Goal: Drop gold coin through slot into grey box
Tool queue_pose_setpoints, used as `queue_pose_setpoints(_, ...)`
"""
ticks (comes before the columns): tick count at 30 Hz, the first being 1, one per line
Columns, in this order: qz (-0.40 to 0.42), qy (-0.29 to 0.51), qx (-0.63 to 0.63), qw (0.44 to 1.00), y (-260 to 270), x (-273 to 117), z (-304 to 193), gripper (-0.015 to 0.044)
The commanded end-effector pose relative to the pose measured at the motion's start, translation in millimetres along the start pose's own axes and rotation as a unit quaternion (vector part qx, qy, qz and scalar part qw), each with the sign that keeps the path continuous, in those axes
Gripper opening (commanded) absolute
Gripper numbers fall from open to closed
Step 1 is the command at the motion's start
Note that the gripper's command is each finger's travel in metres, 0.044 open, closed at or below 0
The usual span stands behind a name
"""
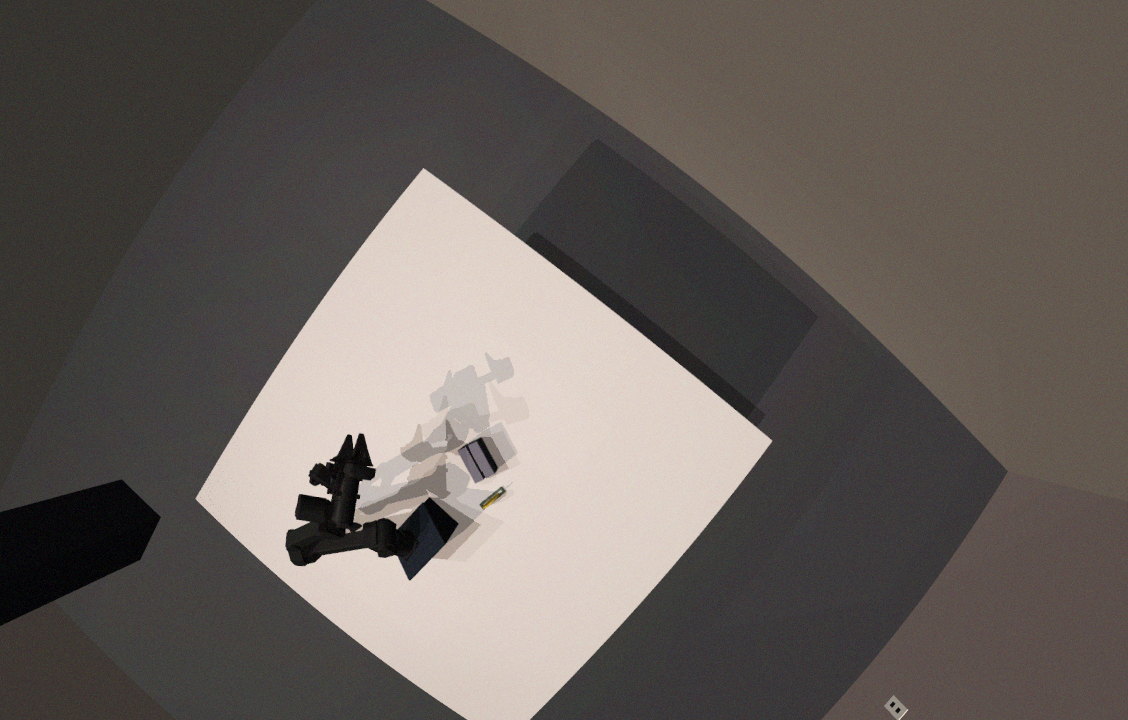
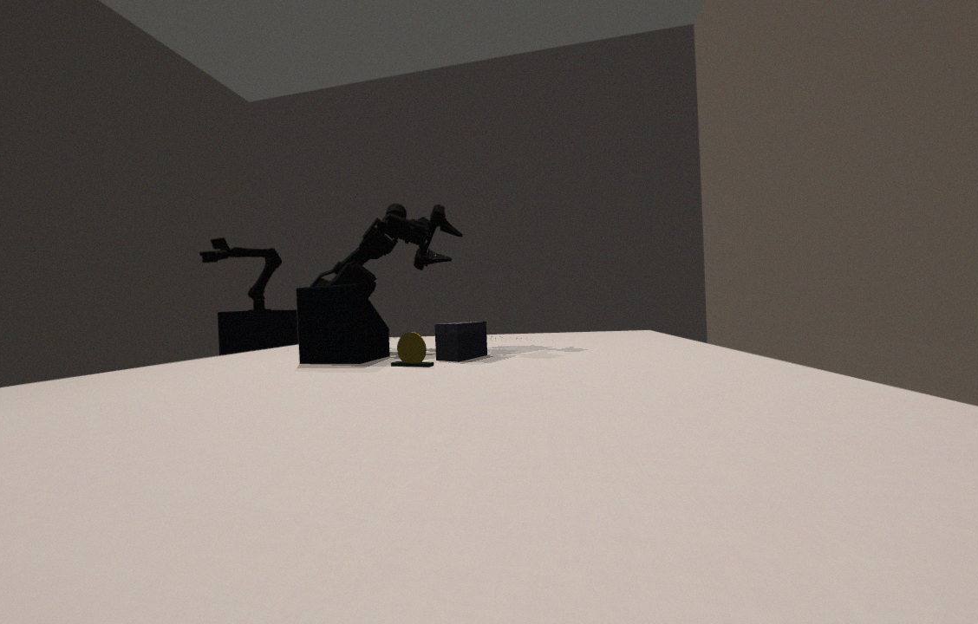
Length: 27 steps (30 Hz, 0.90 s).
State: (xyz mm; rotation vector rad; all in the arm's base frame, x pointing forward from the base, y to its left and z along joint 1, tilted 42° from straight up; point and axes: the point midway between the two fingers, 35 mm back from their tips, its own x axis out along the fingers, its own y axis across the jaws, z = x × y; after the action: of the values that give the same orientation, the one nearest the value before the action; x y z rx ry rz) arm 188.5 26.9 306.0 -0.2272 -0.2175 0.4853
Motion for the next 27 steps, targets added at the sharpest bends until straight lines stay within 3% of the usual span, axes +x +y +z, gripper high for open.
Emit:
queue_pose_setpoints(1, -0.002, 0.002, 0.003, 1.0, -2, 0, -1, 0.0374)
queue_pose_setpoints(9, -0.077, 0.117, 0.137, 0.981, -72, 12, -55, 0.0164)
queue_pose_setpoints(18, -0.135, 0.286, 0.286, 0.905, -125, -3, -155, 0.0161)
queue_pose_setpoints(27, -0.119, 0.451, 0.422, 0.778, -126, -45, -255, 0.0161)
